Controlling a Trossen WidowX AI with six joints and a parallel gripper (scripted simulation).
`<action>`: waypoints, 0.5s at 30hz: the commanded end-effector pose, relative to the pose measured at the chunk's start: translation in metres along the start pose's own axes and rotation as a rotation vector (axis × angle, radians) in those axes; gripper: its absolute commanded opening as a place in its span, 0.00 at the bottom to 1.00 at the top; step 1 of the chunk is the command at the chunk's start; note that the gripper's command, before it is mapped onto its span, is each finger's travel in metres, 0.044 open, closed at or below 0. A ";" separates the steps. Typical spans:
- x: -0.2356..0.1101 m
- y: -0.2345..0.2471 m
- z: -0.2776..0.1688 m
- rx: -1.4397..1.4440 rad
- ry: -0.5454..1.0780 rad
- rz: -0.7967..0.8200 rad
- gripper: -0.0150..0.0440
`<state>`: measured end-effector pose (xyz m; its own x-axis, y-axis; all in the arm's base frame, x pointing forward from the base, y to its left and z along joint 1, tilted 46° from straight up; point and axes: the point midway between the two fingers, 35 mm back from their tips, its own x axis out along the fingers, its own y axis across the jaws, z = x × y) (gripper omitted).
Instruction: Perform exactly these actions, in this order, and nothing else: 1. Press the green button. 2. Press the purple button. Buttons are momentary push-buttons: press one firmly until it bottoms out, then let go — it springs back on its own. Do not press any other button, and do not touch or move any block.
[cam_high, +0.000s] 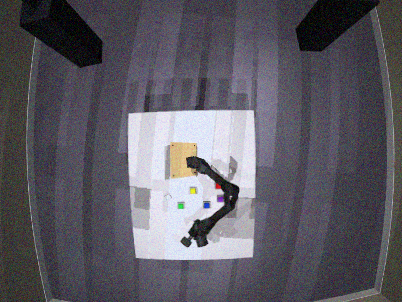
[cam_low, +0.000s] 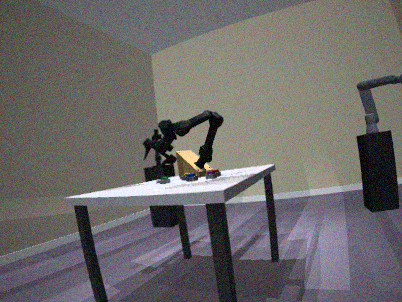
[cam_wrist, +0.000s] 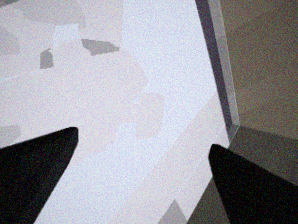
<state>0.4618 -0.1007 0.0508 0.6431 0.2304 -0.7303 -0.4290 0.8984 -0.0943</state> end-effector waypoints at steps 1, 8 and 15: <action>-0.015 0.001 -0.075 0.250 0.215 0.195 0.93; -0.045 0.016 -0.124 0.517 0.368 0.398 0.93; -0.086 0.032 -0.149 0.799 0.464 0.607 0.93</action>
<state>0.3621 -0.1368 -0.0030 0.2459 0.4597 -0.8533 -0.2297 0.8829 0.4095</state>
